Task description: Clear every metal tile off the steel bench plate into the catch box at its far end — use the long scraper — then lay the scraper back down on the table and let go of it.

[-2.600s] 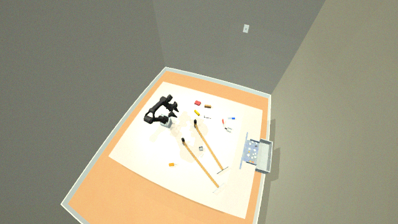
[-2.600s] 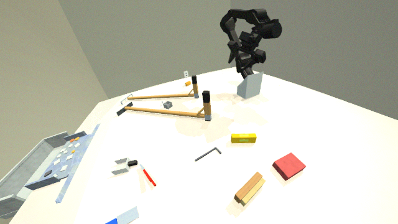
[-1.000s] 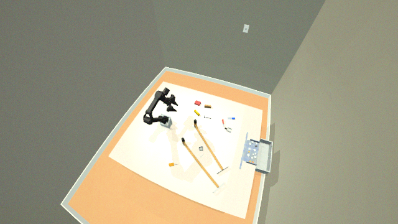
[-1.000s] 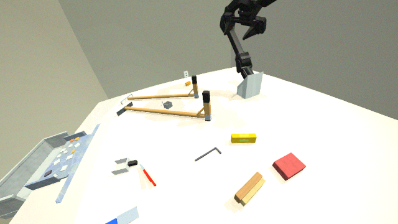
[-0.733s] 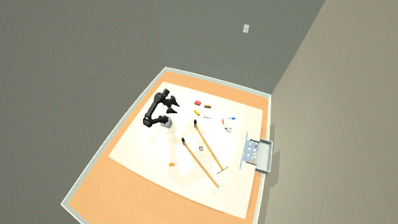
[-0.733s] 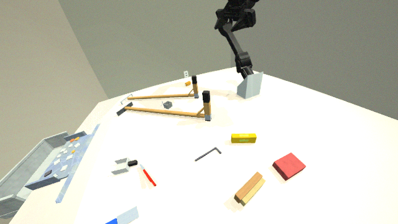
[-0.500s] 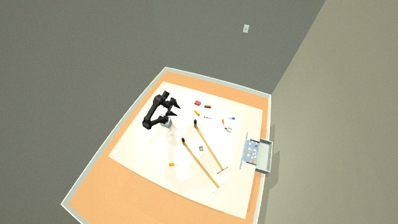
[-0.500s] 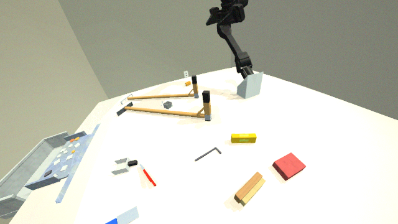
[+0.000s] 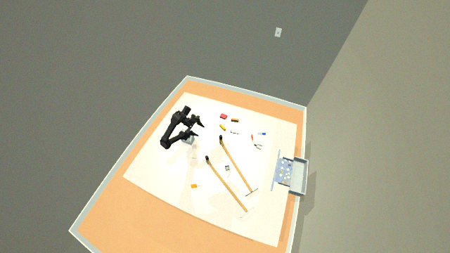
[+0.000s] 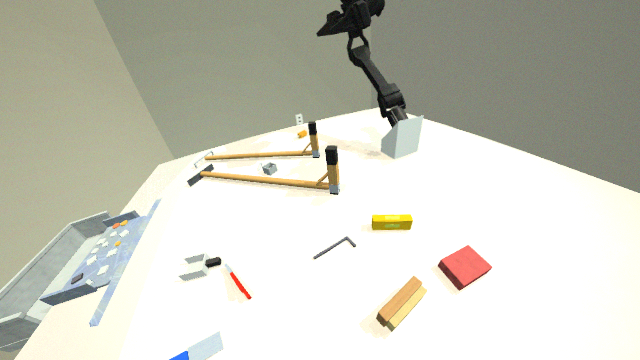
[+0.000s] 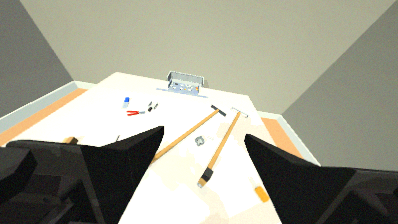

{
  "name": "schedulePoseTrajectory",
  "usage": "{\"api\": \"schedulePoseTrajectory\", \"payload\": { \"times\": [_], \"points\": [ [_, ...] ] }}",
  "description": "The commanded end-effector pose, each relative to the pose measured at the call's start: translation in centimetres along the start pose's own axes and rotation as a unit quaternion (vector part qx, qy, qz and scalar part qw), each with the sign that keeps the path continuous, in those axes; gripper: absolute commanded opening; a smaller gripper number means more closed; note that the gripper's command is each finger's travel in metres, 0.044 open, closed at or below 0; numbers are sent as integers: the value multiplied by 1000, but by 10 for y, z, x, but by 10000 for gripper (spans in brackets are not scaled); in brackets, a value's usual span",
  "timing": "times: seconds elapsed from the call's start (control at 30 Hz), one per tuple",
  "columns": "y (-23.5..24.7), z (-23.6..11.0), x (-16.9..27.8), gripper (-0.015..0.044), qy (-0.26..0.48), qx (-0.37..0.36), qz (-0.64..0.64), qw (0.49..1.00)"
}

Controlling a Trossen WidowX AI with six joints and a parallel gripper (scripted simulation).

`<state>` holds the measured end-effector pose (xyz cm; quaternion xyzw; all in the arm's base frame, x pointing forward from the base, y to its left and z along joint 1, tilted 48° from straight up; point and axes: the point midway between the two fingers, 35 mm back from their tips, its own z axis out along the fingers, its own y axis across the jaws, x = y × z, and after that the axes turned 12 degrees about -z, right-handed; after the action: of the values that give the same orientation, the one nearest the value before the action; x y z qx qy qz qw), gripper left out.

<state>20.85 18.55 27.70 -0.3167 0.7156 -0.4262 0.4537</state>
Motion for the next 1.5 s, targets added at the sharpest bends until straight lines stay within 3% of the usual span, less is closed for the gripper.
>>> {"api": "schedulePoseTrajectory", "payload": {
  "times": [0.0,0.9,1.47],
  "points": [
    [-5,-1,-1,440,-5,3,3,1000],
    [-4,-1,0,440,-5,2,2,1000],
    [105,-32,35,440,64,-116,-114,985]
  ]
}}
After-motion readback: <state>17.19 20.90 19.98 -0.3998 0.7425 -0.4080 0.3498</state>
